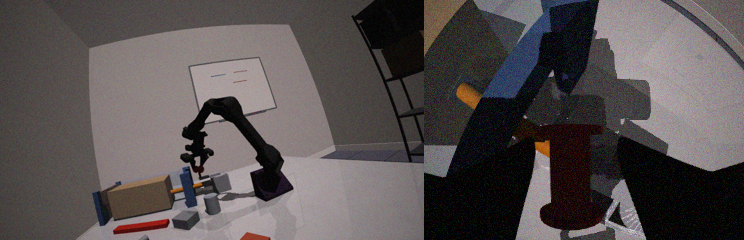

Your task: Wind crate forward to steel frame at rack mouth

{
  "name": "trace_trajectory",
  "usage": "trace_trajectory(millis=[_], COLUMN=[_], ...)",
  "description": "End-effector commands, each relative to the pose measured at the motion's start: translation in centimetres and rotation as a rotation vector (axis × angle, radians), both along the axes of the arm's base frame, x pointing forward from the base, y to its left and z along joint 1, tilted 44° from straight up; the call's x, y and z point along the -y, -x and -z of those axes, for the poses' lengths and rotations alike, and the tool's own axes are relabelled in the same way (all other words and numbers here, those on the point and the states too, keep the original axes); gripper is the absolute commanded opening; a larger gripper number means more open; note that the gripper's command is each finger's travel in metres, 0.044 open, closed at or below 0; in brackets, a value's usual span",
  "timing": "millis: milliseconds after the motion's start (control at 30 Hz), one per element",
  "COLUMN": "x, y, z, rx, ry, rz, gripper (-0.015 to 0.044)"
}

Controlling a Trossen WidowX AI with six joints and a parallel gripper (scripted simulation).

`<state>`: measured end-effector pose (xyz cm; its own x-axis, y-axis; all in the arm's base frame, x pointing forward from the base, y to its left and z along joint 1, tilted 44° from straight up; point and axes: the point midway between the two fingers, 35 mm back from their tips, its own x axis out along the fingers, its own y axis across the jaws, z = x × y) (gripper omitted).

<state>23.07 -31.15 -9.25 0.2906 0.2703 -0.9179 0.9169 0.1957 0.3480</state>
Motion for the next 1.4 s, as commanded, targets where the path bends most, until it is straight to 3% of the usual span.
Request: trace_trajectory(millis=[0, 133, 267, 567, 1367], x=[0.2, 0.2, 0.2, -1.7, -3.3], y=[0.1, 0.1, 0.1, -0.4, -0.5], z=[-0.1, -0.1, -0.1, 1.4, 0.0], rx=[-0.004, -0.004, -0.004, -0.022, -0.021], ry=[0.006, 0.006, 0.006, -0.034, -0.036], rz=[0.002, 0.002, 0.002, -0.028, -0.028], gripper=[0.0151, 0.0046, 0.0000, 0.0000, 0.0000])
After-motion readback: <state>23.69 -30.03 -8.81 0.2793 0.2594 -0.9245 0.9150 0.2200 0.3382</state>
